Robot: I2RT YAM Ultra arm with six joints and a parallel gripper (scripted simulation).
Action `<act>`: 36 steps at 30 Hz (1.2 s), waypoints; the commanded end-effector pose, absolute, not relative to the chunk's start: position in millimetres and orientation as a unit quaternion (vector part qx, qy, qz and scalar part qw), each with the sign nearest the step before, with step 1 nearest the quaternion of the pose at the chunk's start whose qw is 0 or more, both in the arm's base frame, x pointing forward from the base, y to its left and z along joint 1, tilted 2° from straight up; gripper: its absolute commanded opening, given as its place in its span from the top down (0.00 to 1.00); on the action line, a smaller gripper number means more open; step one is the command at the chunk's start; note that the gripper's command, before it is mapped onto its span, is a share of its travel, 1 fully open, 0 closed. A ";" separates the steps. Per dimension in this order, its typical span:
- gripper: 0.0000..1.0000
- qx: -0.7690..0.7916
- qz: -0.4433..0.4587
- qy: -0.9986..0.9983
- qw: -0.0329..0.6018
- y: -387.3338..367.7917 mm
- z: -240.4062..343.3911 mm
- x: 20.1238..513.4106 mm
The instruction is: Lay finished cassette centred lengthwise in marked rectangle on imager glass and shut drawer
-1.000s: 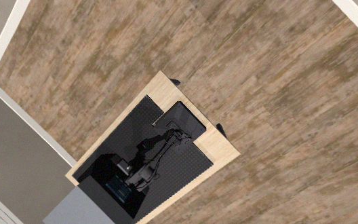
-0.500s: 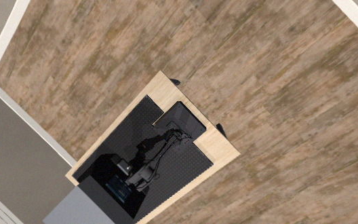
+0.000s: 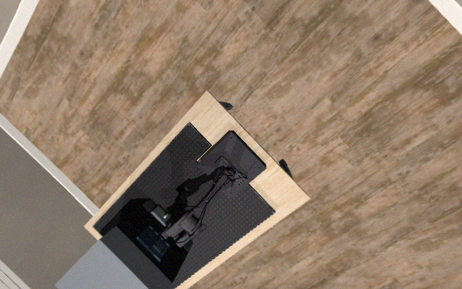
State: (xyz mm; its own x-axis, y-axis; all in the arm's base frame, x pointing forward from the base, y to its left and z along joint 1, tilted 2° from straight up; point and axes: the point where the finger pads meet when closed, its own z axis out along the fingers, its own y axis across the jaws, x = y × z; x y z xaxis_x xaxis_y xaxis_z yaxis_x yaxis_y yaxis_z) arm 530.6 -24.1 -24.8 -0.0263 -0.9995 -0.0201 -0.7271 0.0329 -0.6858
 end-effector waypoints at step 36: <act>0.65 -0.644 -0.254 0.670 0.269 -24.1 5.4 504.5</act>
